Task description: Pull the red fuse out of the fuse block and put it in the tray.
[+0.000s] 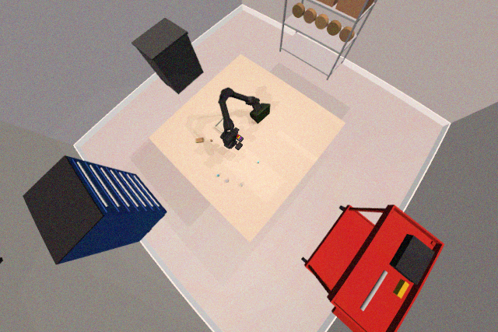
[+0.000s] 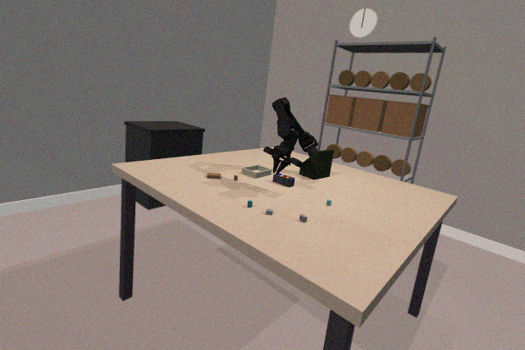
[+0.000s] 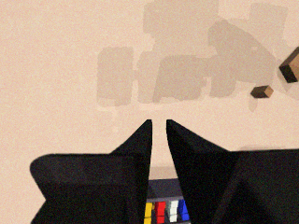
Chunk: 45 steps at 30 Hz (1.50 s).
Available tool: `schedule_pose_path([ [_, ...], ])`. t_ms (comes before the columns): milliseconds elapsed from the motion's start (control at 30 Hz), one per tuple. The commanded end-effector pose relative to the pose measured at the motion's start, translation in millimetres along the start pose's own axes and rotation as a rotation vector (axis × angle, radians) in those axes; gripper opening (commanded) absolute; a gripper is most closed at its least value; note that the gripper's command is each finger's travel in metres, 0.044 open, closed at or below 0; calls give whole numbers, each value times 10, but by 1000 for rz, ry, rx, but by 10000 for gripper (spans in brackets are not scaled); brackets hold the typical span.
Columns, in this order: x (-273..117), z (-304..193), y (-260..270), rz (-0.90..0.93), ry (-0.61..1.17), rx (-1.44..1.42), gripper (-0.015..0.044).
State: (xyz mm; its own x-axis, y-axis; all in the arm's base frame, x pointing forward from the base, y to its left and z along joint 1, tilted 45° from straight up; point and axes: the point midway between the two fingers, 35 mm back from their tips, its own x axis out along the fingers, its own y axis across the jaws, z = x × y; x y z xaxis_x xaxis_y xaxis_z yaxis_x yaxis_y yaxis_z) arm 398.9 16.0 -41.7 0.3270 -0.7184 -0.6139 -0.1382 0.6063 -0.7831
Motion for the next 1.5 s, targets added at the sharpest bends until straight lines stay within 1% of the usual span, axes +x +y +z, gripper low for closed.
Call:
schedule_pose_path([
  [0, -224, -736, -120, 117, 260, 62, 61],
  [100, -323, -969, -175, 132, 352, 80, 61],
  [167, -345, -1017, -188, 134, 371, 84, 61],
  [567, -329, -1019, -180, 134, 371, 84, 61],
  [1467, -89, -1113, -133, 133, 371, 84, 61],
])
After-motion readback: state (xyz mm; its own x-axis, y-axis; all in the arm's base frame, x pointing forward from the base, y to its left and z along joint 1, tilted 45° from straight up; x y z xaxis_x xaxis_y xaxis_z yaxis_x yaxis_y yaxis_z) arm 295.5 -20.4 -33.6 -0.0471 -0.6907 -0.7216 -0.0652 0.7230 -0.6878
